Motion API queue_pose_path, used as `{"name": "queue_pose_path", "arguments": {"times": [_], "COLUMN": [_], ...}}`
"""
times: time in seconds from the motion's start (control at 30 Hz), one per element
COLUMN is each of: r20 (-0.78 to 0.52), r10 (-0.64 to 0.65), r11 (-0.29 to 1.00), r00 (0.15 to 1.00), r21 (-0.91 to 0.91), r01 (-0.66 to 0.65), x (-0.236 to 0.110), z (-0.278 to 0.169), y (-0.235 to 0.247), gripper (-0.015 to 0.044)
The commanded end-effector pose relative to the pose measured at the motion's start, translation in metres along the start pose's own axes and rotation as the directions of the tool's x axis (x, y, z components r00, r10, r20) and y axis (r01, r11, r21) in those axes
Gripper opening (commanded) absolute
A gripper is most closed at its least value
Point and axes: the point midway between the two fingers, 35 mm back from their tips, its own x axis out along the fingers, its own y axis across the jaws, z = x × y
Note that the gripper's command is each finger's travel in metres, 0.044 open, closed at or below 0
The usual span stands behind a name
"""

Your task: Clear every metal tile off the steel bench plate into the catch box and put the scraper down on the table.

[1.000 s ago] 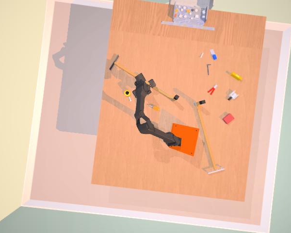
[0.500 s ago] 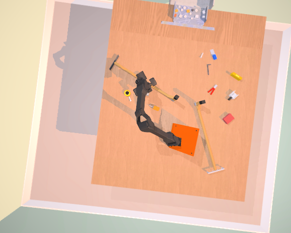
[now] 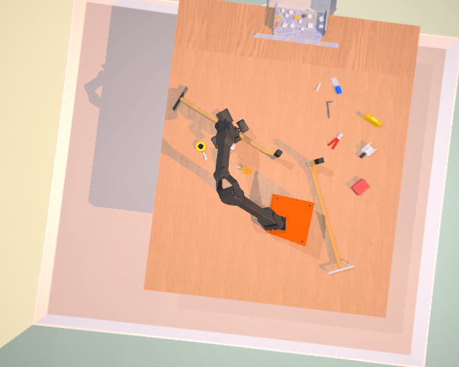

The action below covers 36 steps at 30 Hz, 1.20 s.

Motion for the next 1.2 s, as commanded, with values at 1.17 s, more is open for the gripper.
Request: {"name": "queue_pose_path", "arguments": {"times": [1.17], "r20": [0.002], "r10": [0.0], "r11": [1.0], "r00": [1.0], "r21": [-0.007], "r01": [0.0], "x": [0.003], "z": [0.02], "y": [-0.034], "gripper": [0.0]}}
